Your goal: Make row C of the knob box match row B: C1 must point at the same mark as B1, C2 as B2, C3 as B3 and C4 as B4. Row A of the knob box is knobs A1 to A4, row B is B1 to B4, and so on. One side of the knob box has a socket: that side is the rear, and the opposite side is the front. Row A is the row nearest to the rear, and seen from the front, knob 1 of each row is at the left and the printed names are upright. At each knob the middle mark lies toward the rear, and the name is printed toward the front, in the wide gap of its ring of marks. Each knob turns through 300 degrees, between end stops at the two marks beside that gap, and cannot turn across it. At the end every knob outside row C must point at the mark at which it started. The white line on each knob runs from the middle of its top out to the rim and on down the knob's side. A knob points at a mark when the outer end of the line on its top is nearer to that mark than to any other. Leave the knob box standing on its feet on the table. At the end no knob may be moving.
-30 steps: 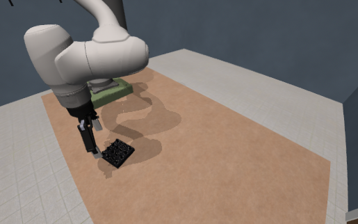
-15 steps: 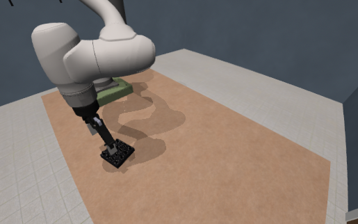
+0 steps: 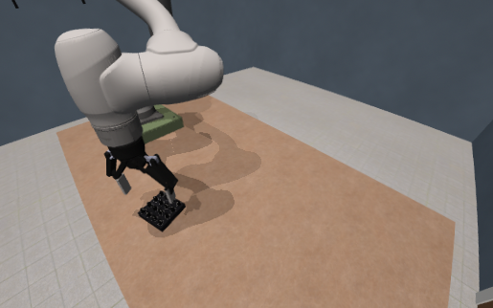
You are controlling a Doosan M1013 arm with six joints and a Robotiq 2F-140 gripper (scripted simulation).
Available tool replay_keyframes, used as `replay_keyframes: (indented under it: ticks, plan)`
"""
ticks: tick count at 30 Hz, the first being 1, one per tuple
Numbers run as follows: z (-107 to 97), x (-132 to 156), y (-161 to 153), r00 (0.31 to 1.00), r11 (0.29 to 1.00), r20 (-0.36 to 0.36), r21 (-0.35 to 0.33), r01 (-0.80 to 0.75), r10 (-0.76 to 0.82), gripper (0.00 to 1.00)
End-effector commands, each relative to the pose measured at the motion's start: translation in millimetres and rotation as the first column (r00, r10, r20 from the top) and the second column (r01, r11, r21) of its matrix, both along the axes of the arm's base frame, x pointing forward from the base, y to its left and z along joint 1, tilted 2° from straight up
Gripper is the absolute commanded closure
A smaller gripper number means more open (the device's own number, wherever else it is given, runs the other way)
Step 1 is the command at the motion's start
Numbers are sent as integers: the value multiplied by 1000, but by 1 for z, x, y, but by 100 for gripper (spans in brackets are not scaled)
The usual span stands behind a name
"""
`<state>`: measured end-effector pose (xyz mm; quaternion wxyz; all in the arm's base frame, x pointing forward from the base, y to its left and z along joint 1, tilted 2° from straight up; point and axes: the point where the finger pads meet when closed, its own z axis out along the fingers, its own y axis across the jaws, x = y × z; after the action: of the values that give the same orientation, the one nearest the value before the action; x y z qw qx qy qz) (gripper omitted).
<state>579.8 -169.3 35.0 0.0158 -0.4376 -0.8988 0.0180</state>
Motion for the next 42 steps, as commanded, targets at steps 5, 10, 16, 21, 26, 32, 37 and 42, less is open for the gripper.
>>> replay_keyframes:
  ticks: [5,10,16,21,26,32,37,42]
  plan:
    - [2,9,9,956,956,1,23,-292,292,0]
    - [3,14,15,890,889,3,30,-456,456,0]
    - [3,19,22,791,790,6,38,-612,612,0]
    - [4,24,28,669,668,10,44,-743,743,0]
    - [5,29,34,528,527,15,50,-849,849,0]
    - [6,32,39,418,417,19,53,-907,908,0]
    - [6,34,40,378,377,20,55,-925,926,0]
    - [6,34,40,378,376,20,55,-925,926,88]
